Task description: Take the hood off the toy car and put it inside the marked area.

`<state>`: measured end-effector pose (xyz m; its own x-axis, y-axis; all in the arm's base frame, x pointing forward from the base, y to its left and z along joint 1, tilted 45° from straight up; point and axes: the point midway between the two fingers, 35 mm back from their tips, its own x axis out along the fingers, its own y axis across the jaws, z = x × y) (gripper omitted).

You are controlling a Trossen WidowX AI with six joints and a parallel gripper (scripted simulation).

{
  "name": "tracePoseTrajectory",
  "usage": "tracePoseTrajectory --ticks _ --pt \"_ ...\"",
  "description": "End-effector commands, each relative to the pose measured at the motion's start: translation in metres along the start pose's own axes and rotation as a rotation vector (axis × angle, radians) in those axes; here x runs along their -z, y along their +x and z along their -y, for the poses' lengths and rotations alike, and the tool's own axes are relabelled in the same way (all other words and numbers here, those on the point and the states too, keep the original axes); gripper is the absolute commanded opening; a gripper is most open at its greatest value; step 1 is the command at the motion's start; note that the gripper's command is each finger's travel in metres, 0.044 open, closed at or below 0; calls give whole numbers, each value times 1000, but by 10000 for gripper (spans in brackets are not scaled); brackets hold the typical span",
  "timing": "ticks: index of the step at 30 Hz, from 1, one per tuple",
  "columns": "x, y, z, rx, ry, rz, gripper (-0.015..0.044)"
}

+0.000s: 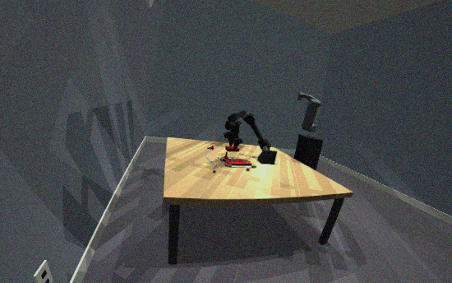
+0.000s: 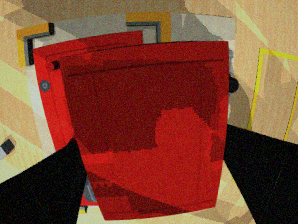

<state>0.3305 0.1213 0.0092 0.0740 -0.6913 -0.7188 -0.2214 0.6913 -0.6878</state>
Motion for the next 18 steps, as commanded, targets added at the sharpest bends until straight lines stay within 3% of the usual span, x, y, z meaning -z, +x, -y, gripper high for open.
tracePoseTrajectory --ticks 1,18 --pt "3 -4 23 -1 -3 6 0" --pt "32 -7 120 4 -1 5 0"
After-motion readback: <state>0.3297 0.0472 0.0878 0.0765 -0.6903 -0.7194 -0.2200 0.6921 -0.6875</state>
